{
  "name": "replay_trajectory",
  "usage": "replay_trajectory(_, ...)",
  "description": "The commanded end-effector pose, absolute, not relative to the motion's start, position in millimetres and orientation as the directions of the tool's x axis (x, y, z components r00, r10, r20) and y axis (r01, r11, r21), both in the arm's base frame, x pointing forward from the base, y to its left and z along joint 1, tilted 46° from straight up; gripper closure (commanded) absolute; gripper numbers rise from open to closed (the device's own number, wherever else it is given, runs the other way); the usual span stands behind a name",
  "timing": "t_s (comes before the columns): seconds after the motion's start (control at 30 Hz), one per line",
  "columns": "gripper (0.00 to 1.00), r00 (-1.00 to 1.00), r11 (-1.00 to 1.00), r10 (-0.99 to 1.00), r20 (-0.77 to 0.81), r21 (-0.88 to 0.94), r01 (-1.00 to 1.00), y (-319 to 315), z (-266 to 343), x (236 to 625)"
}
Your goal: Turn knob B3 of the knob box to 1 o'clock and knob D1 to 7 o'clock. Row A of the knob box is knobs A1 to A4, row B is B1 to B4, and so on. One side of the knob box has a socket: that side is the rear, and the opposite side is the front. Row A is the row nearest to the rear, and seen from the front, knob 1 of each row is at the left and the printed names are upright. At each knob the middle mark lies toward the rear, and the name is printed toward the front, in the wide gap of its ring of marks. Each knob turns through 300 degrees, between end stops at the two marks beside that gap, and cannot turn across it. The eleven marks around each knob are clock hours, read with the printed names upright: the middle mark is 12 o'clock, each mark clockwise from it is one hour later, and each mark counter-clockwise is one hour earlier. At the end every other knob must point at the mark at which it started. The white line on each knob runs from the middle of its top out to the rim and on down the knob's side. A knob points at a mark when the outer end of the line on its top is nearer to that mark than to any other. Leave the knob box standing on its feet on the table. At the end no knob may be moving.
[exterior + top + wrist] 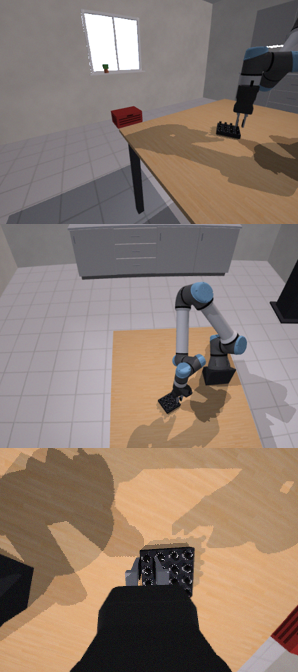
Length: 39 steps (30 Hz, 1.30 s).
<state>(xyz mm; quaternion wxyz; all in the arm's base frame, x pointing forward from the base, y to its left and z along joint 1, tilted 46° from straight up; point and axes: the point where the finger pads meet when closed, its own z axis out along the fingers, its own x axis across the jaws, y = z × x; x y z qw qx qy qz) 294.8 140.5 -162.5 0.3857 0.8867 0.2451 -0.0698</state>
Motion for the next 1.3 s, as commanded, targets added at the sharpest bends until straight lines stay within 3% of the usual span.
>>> replay_trajectory(0.0, 0.54, 0.87, -0.583, 0.382, -0.312, 0.65, 0.488, 137, -166, 295)
replay_trajectory(1.27, 0.54, 0.87, -0.583, 0.382, -0.312, 0.65, 0.488, 127, -176, 296)
